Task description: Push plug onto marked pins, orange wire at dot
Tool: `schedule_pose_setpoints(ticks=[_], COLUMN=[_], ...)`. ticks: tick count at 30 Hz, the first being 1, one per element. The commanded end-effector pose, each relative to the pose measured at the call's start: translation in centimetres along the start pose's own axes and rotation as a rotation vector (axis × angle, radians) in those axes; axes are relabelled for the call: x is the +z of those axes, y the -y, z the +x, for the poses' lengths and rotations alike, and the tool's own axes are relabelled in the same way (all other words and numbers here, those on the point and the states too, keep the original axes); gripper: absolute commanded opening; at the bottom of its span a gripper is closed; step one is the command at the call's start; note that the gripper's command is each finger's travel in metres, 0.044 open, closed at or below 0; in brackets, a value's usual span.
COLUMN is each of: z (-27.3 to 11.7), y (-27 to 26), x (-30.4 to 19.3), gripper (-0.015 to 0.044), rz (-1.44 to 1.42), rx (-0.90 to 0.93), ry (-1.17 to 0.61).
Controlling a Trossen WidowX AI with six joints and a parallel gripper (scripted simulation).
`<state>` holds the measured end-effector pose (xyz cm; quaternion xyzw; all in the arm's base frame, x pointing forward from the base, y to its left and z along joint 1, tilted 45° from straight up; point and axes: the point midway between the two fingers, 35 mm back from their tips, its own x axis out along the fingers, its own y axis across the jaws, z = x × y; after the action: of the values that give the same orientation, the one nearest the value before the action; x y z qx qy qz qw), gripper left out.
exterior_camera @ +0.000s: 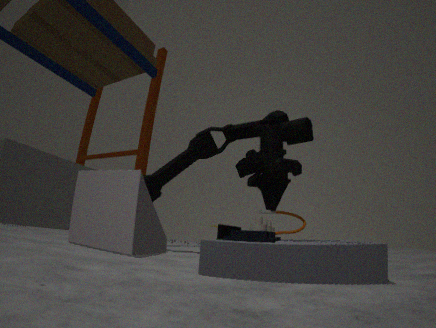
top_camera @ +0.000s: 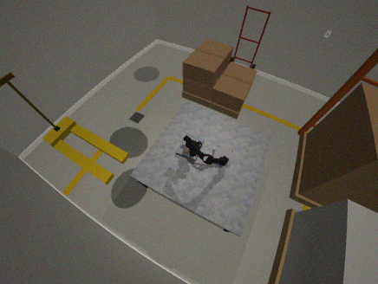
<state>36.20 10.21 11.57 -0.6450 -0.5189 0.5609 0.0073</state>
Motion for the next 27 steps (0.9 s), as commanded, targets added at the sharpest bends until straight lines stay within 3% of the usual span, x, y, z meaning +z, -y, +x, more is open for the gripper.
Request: schedule_pose_setpoints(ticks=[1, 27], z=[-0.2, -0.6], y=[-0.2, -1.2], x=[1.1, 6.2], gripper=[0.0000, 0.0000], rz=[-0.145, -0.922], rx=[0.007, 0.009], ry=[0.003, 0.014])
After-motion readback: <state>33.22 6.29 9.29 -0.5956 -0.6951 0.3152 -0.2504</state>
